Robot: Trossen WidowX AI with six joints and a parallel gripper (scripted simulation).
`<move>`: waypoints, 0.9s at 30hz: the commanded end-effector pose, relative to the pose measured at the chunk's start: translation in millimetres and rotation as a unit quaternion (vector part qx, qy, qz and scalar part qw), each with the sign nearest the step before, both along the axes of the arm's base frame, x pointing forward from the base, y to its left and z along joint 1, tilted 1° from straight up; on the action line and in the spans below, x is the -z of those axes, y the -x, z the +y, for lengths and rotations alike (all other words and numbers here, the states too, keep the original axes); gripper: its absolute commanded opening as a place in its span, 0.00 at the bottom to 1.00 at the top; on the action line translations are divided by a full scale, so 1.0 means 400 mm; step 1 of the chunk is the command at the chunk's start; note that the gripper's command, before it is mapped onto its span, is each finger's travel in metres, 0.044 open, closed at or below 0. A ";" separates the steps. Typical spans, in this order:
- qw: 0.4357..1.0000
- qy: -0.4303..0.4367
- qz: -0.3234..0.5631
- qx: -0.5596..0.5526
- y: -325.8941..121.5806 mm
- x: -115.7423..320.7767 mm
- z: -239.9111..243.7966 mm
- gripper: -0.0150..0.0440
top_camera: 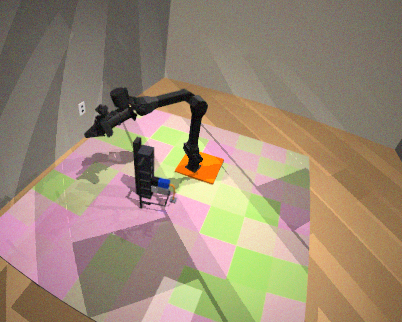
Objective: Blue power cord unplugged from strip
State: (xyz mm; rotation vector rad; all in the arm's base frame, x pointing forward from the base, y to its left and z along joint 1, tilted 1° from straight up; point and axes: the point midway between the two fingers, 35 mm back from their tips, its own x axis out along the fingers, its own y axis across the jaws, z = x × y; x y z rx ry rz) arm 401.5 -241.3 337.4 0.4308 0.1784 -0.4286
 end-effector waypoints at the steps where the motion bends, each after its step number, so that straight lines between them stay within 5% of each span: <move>1: 0.996 0.044 0.049 -0.062 -0.028 0.030 0.112 0.53; 14: 0.869 0.266 0.188 -0.373 -0.036 0.147 0.604 0.53; 19: 0.803 0.323 0.220 -0.449 -0.007 0.204 0.705 0.53; 27: 0.543 0.476 0.312 -0.618 0.141 0.387 0.798 0.53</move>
